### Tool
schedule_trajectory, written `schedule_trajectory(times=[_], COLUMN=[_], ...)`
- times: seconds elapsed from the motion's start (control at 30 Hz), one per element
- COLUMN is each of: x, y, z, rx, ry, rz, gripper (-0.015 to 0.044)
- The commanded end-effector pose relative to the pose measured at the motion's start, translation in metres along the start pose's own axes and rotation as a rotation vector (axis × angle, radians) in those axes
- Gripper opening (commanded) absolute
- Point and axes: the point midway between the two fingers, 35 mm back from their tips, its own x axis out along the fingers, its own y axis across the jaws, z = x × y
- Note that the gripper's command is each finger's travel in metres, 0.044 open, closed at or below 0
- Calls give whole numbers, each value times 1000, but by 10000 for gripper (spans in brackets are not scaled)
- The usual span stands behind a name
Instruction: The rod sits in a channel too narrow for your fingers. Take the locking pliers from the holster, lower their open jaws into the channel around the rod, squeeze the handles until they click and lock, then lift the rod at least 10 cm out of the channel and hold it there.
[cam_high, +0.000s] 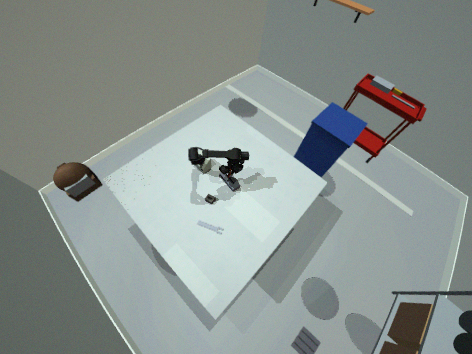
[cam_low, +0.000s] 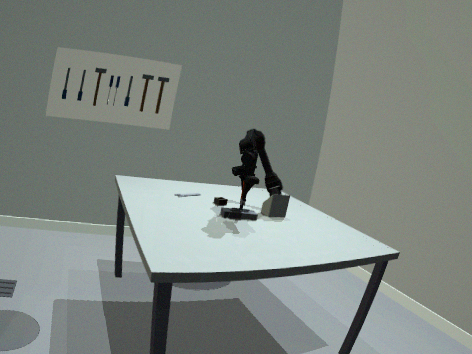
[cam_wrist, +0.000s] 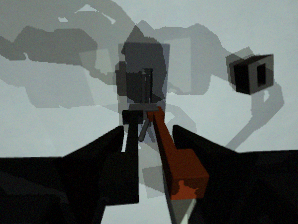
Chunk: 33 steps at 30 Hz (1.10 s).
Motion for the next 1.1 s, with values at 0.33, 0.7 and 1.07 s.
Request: schedule_trajectory(times=[0.33,0.7,1.07], x=[-18,-33,-48], y=[3,3,4], z=[7,13,18], rx=[5,6,9], ry=[-83,-161,-238], rz=[3,1,1], gripper=[104,104,104])
